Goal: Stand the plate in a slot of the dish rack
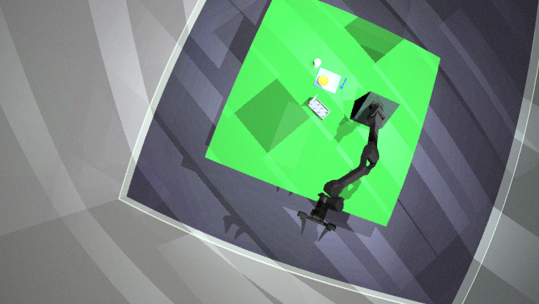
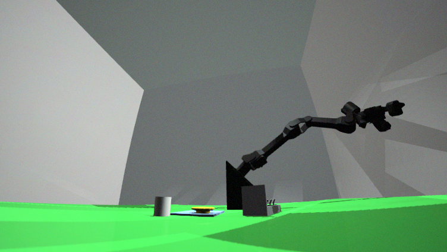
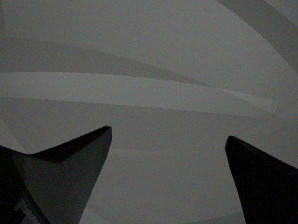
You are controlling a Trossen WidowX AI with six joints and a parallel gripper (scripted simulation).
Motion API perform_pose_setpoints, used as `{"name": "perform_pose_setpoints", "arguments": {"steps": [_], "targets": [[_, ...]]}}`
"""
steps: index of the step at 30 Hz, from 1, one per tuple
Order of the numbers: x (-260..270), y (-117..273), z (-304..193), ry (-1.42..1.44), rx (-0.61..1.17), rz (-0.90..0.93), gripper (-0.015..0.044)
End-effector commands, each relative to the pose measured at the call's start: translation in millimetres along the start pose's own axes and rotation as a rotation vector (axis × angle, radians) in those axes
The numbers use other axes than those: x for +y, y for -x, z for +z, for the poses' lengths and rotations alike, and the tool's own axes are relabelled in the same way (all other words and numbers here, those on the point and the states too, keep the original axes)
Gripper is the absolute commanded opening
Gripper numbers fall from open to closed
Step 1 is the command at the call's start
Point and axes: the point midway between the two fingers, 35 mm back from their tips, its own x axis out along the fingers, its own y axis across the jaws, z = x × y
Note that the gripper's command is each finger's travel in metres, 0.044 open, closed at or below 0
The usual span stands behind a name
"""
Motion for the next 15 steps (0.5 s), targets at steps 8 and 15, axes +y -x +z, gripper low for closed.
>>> {"name": "perform_pose_setpoints", "arguments": {"steps": [8, 15], "targets": [[83, 24, 19, -0.070, -0.118, 0.201, 0.0400], [132, 46, 26, -0.153, -0.164, 0.338, 0.0400]]}}
